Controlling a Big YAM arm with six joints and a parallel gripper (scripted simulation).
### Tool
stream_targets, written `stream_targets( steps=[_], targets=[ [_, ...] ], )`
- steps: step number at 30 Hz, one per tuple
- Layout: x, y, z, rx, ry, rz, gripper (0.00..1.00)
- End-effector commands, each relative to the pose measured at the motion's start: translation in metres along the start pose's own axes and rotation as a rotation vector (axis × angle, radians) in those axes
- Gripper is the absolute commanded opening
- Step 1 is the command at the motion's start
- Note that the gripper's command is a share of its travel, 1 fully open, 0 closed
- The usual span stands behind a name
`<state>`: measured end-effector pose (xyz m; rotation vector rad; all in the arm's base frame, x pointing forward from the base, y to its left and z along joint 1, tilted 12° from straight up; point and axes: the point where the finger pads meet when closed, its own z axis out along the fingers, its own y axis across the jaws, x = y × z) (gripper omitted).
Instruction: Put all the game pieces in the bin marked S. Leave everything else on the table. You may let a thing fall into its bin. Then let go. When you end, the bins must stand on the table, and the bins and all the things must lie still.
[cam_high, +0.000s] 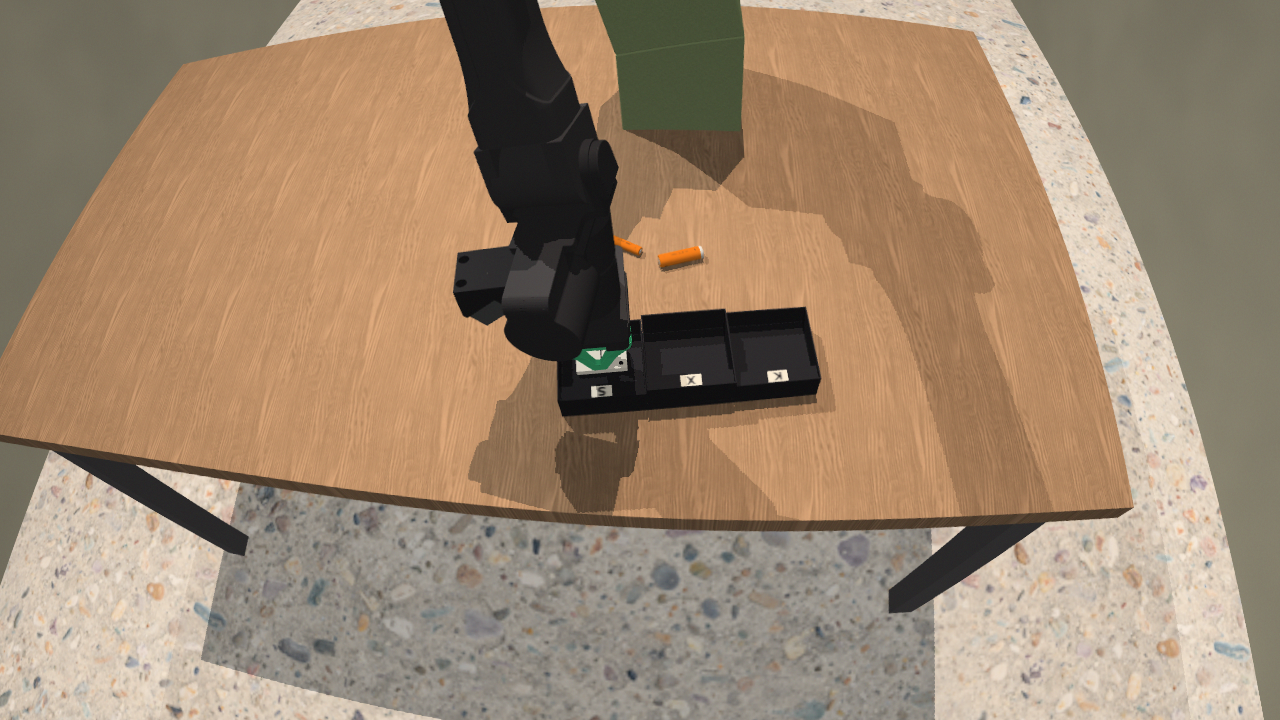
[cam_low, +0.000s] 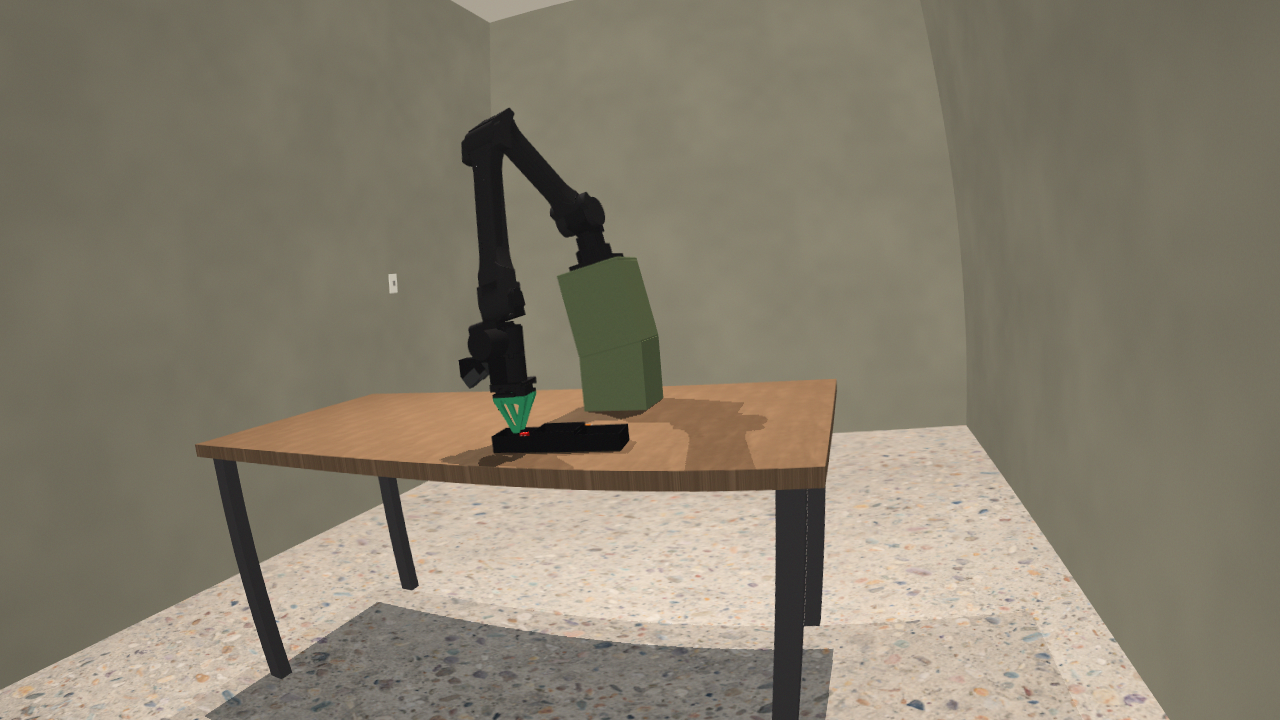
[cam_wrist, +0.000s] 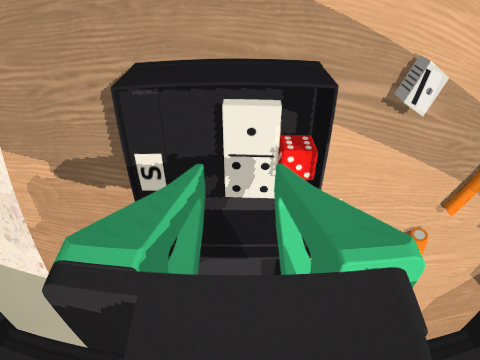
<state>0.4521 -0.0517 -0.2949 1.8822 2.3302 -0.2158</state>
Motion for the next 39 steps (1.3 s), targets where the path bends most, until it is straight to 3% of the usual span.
stream_targets(
  steps=[1,2,13,14,19,22,23,26,27,39],
  targets=[
    [-0.004,0.009,-0.007,-0.022,-0.009,0.001,0.31],
    [-0.012,0.011,-0.013,-0.038,-0.016,0.006,0.31],
    [-0.012,0.009,-0.014,-0.033,-0.014,0.007,0.31],
    [-0.007,0.006,-0.020,-0.018,-0.010,0.002,0.31],
    [0.000,0.008,-0.045,-0.022,-0.010,-0.001,0.31],
    [0.000,0.009,-0.046,-0.022,-0.010,-0.001,0.31],
    [-0.003,0.022,-0.049,-0.043,-0.015,0.003,0.31],
    [-0.003,0.024,-0.050,-0.045,-0.015,0.003,0.31],
    [-0.004,0.010,-0.038,-0.023,-0.009,0.002,0.31],
    [0.005,0.007,-0.030,-0.009,-0.007,-0.004,0.31]
  ],
)
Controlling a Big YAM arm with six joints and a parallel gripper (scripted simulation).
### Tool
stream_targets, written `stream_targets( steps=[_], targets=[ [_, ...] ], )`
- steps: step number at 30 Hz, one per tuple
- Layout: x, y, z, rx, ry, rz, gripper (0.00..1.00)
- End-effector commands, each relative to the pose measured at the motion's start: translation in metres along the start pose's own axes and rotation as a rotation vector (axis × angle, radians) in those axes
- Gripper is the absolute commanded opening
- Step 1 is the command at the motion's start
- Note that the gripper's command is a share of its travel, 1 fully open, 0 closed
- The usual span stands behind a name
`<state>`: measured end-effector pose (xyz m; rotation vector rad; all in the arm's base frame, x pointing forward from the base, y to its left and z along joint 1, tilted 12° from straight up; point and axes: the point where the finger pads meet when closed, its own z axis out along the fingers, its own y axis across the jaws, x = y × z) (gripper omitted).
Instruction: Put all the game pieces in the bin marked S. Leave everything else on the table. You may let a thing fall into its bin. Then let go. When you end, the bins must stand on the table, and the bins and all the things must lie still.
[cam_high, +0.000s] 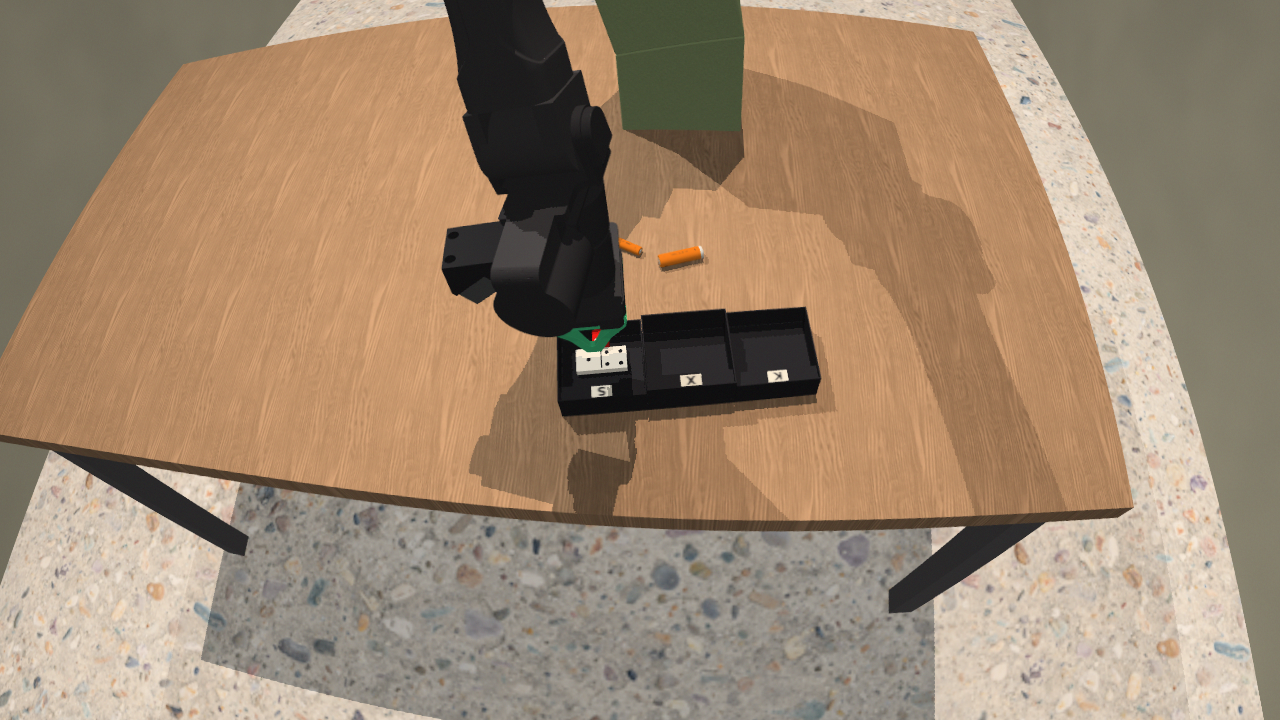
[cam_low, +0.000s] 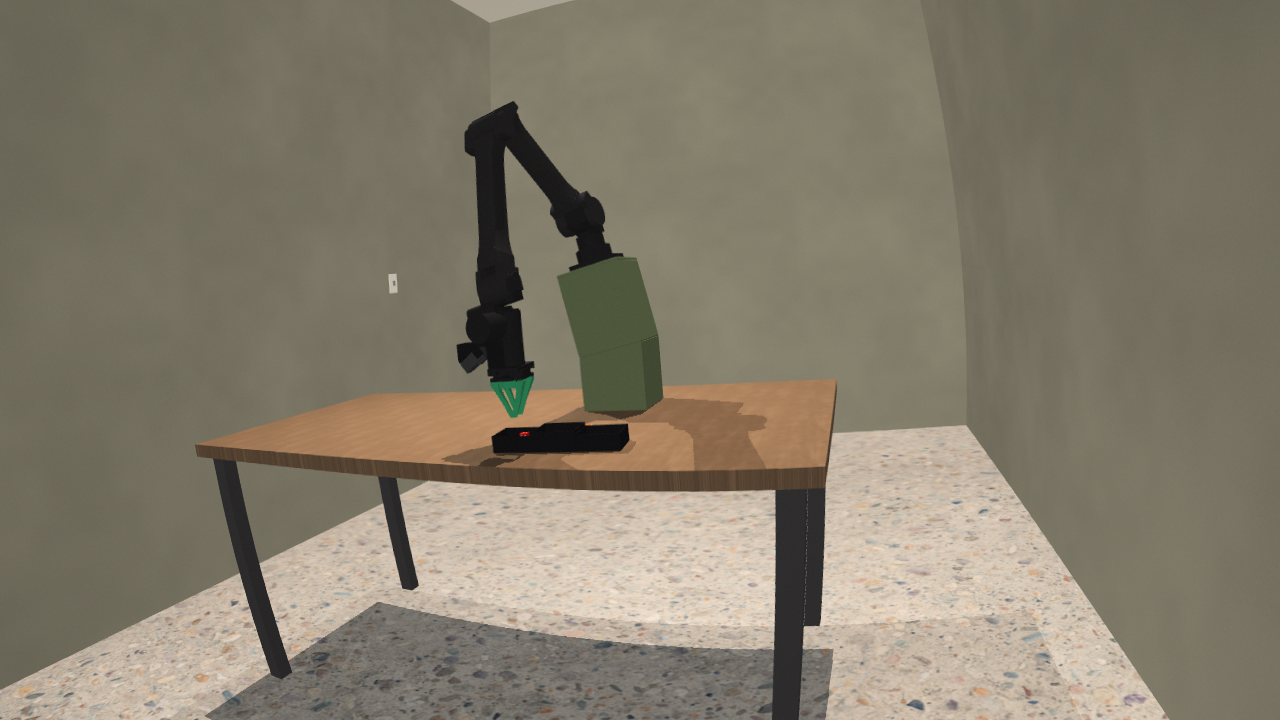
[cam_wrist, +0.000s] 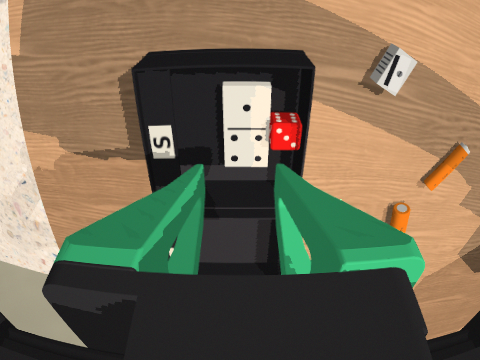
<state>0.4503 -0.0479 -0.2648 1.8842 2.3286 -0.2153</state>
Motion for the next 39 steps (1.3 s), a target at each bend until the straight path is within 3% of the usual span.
stream_targets(
  steps=[1,22,23,39],
  targets=[
    [-0.001,0.012,-0.007,-0.023,-0.009,0.000,0.31],
    [0.008,0.014,0.001,-0.021,-0.010,-0.003,0.31],
    [0.004,0.015,-0.019,-0.028,-0.012,-0.002,1.00],
    [0.006,0.010,-0.074,-0.022,-0.010,-0.003,1.00]
  ],
)
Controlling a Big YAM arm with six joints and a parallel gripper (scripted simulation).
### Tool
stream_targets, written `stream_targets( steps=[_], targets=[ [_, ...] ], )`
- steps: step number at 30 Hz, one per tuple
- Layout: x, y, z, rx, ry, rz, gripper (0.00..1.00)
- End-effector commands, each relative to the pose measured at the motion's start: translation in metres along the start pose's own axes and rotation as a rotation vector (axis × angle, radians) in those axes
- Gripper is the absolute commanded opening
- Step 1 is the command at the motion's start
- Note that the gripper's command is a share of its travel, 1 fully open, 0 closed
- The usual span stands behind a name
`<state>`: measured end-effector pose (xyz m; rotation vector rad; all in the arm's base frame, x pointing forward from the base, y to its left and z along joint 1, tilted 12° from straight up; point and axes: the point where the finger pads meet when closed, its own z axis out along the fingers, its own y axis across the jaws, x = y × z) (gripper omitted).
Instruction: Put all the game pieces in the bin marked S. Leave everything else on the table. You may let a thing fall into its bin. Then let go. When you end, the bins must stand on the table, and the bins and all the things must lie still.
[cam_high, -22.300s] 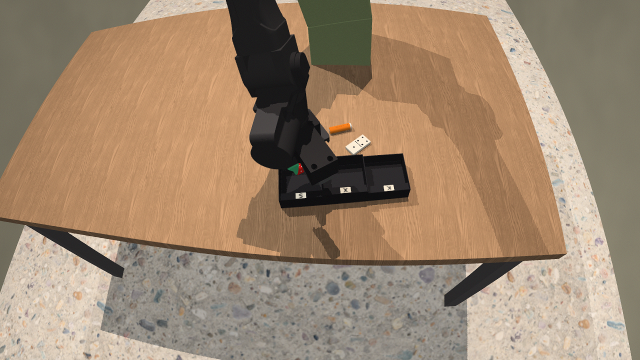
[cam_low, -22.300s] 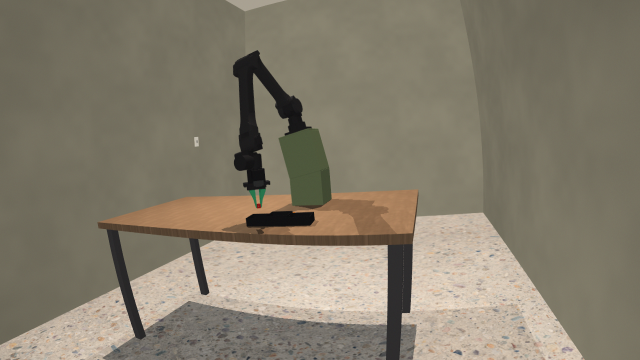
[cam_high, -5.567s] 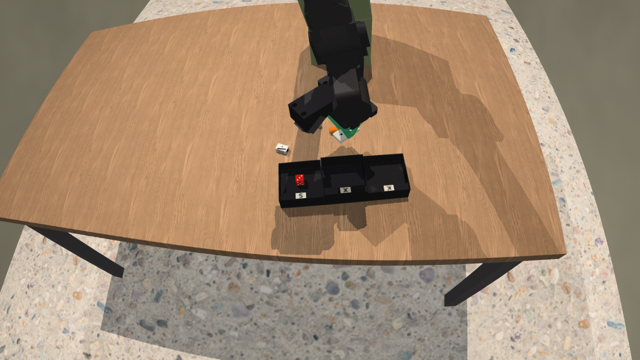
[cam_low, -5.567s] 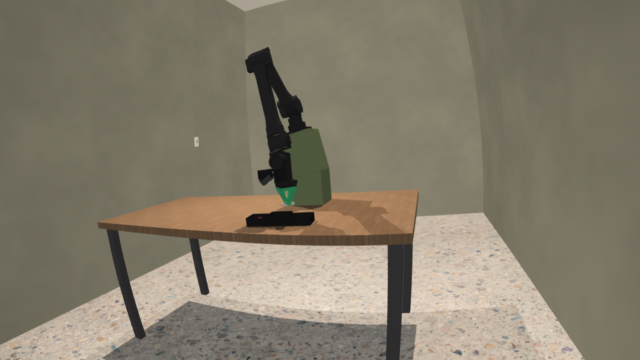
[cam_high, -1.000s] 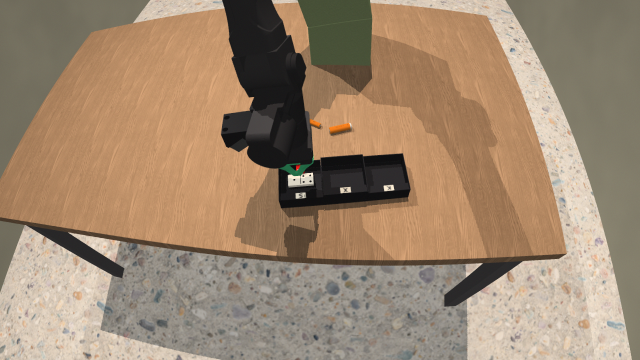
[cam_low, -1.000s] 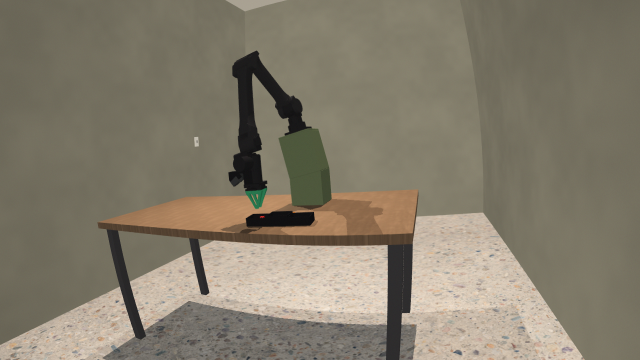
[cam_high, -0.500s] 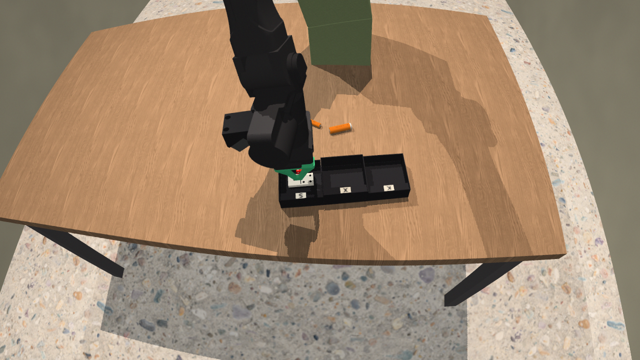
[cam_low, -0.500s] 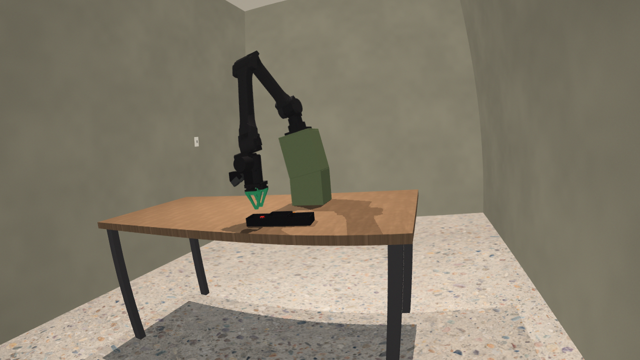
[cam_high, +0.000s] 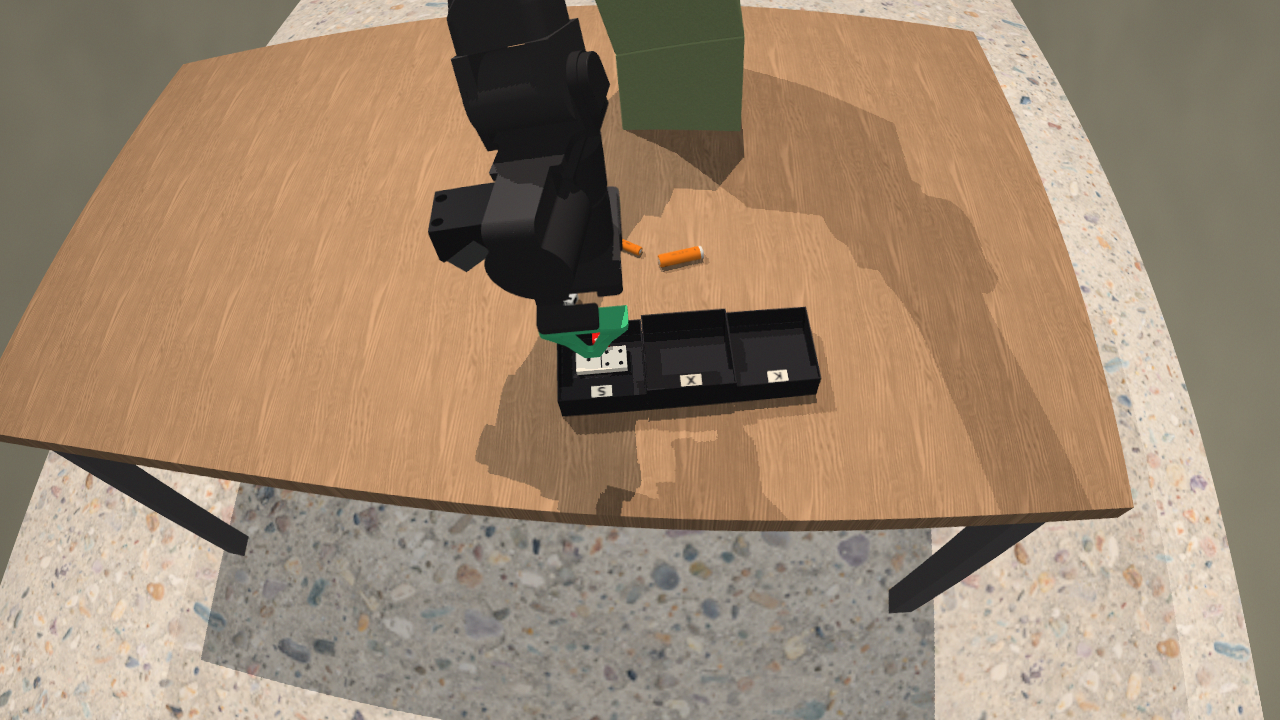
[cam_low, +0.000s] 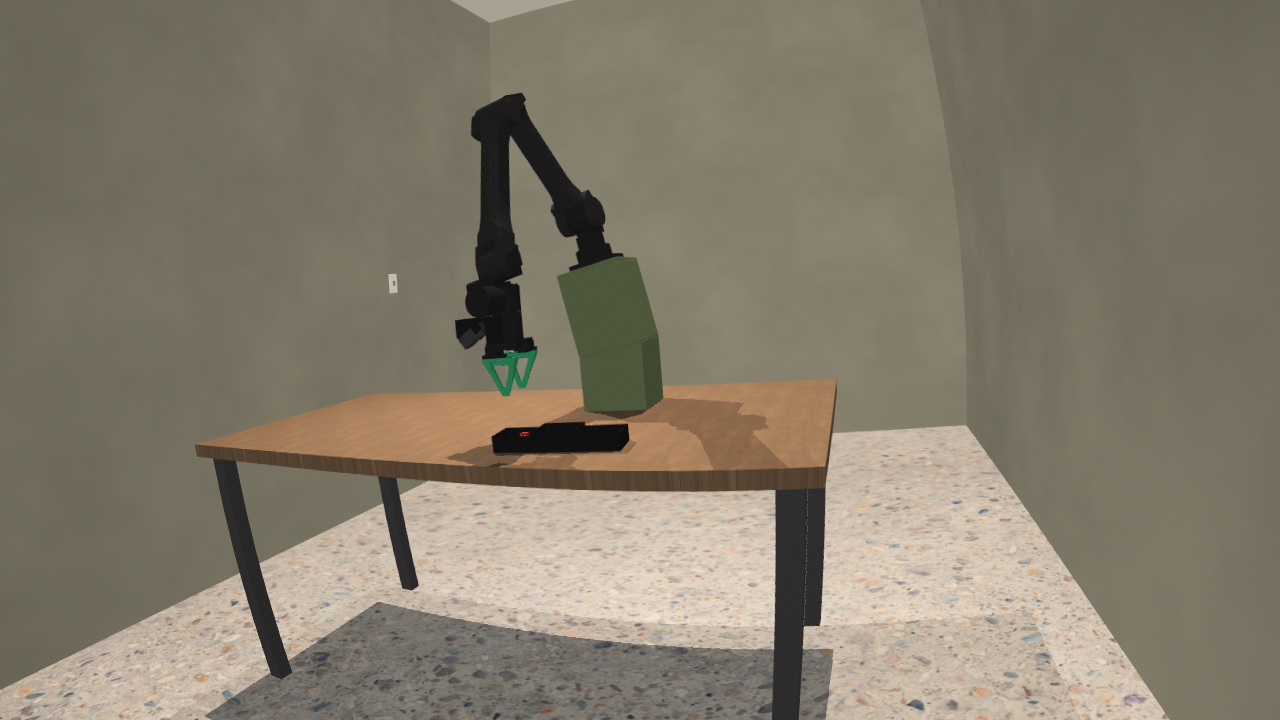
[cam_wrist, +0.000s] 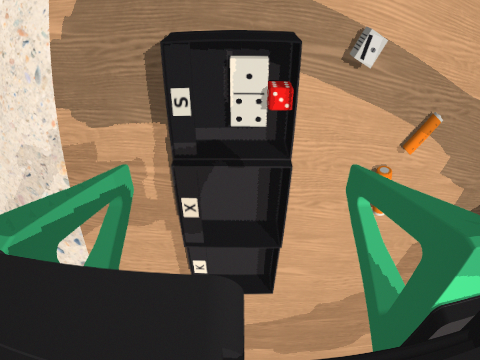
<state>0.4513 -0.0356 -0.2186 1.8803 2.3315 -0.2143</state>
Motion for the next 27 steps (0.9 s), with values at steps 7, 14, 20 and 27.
stream_targets(
  steps=[7,14,20,27],
  targets=[
    [0.003,0.007,-0.054,-0.022,-0.010,0.000,1.00],
    [0.004,0.006,-0.074,-0.022,-0.010,0.000,1.00],
    [0.004,0.006,-0.098,-0.022,-0.010,0.000,1.00],
    [0.004,0.005,-0.119,-0.022,-0.010,0.001,1.00]
  ],
)
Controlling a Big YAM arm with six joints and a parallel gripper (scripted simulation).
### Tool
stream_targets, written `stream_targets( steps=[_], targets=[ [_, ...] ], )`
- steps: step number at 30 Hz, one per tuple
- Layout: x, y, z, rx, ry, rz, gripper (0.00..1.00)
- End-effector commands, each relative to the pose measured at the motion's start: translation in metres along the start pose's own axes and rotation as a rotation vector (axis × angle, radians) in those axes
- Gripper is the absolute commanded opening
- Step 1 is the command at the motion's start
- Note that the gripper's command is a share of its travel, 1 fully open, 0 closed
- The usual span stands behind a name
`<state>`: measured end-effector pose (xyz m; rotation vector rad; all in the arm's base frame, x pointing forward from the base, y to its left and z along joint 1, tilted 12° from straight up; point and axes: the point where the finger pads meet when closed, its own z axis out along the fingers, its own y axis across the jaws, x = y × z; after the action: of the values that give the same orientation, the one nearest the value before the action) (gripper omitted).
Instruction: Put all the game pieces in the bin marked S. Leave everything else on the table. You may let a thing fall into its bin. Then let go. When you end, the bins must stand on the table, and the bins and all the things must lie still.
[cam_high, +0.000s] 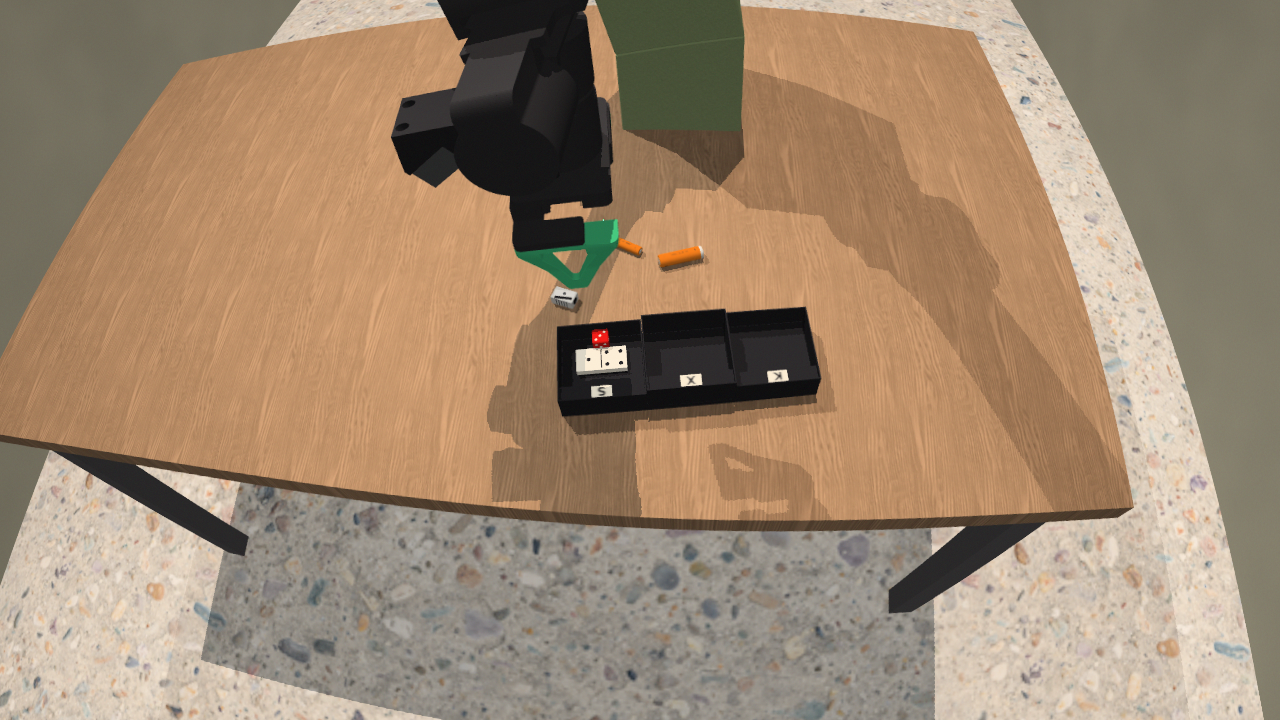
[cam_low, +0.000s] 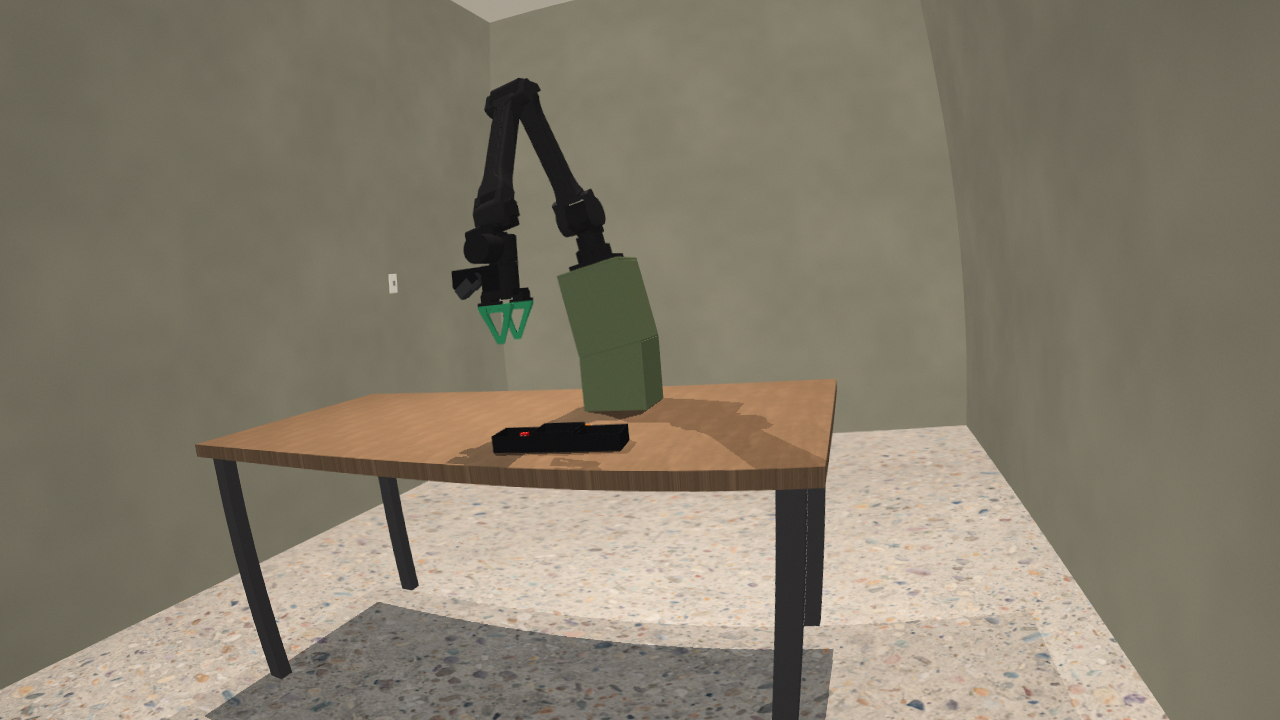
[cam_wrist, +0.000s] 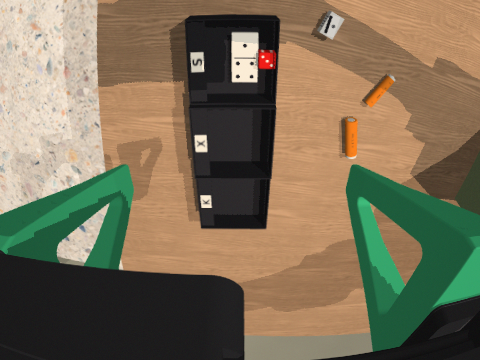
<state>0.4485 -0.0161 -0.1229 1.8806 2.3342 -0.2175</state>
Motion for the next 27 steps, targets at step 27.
stream_targets(
  steps=[27],
  targets=[
    [0.003,-0.001,-0.001,-0.007,-0.007,0.004,1.00]
  ],
)
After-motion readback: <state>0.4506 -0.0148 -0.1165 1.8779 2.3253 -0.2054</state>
